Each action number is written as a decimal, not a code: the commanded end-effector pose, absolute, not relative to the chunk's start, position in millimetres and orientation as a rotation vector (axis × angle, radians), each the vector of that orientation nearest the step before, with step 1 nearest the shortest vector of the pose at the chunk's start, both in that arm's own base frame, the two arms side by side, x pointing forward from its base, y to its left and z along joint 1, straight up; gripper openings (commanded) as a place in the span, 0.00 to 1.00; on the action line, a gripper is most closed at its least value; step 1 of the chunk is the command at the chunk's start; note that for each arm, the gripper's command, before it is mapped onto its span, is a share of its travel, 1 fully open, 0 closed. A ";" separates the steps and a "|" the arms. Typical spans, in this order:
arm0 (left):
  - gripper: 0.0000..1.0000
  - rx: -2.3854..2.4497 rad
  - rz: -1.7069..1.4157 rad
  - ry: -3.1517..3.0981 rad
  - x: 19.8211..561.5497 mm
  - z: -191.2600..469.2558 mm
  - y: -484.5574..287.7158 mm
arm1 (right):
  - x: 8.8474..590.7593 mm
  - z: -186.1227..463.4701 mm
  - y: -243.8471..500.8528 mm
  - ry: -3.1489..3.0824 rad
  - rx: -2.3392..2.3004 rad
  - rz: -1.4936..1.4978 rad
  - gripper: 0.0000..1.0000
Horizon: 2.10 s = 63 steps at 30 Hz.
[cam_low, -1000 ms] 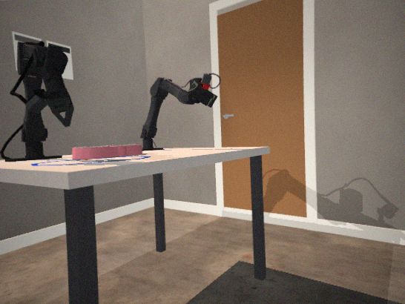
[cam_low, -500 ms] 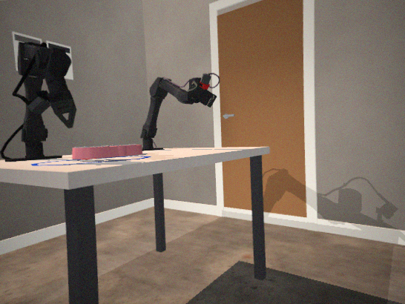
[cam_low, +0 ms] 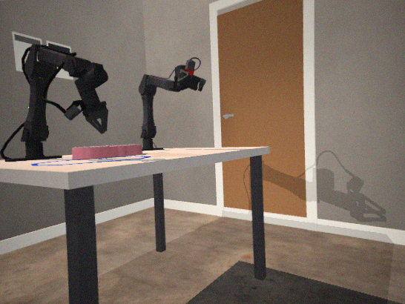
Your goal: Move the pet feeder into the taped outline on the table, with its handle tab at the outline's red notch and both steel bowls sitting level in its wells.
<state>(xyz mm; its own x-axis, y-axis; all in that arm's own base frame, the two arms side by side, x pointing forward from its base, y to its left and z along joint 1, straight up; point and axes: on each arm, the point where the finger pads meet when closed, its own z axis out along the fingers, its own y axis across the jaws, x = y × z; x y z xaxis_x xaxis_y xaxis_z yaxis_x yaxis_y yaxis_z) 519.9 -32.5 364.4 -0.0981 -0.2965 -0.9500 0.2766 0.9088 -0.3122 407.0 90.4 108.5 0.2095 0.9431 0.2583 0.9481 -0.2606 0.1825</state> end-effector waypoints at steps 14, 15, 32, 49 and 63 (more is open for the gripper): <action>1.00 -0.003 -0.119 1.601 429.9 398.0 -10.6 | 341.0 83.6 186.8 -2.043 -2.105 -0.321 0.30; 1.00 -0.003 -0.076 1.596 420.4 403.5 -6.3 | 341.0 99.0 197.9 -2.072 -2.076 -0.378 0.30; 1.00 -0.014 -0.003 1.487 371.3 437.5 1.8 | 307.0 95.2 237.0 -2.171 -1.926 -0.322 0.30; 1.00 -0.003 -0.015 1.517 377.4 423.6 -1.3 | 312.2 86.3 233.6 -2.171 -1.936 -0.335 0.30; 1.00 -0.003 -0.015 1.517 377.4 423.6 -1.3 | 307.8 49.0 227.4 -2.153 -1.946 -0.261 0.30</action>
